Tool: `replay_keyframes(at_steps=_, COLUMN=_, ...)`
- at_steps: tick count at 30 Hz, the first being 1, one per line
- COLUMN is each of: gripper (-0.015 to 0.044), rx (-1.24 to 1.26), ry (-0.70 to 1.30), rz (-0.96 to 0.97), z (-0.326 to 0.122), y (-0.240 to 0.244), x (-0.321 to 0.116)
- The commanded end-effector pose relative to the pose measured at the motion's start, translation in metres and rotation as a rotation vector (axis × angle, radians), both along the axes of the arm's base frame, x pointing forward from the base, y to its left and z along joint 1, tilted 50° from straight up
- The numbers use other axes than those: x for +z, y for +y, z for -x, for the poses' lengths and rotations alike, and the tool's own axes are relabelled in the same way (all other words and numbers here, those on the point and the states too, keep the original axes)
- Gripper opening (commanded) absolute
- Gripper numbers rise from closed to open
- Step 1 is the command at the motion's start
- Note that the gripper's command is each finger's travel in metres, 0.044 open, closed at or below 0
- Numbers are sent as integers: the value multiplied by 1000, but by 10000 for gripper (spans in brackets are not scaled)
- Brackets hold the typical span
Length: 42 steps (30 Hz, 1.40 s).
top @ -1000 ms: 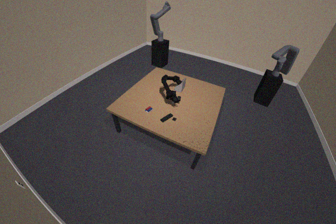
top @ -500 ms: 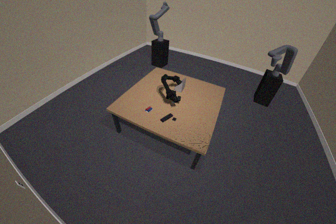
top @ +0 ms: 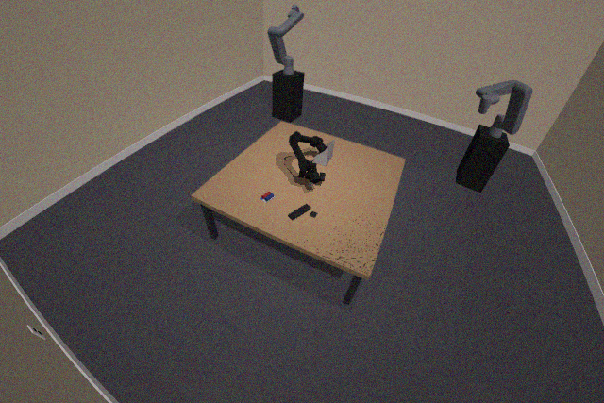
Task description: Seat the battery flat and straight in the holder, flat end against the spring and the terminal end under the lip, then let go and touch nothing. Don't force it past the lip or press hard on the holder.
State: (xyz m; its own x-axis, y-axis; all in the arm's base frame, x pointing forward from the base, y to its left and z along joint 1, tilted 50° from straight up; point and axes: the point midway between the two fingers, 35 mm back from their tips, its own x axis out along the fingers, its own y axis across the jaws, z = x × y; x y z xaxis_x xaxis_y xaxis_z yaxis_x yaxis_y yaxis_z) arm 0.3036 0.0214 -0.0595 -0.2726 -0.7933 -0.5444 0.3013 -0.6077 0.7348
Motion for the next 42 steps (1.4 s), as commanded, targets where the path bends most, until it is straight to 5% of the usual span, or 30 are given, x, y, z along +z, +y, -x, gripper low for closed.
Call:
replay_keyframes(at_steps=1, gripper=86, rx=25, ry=-35, rz=-18, z=-5, y=1, x=-4)
replay_keyframes(at_steps=42, gripper=86, rx=159, ry=-131, rz=-92, z=-1, y=-3, x=-7)
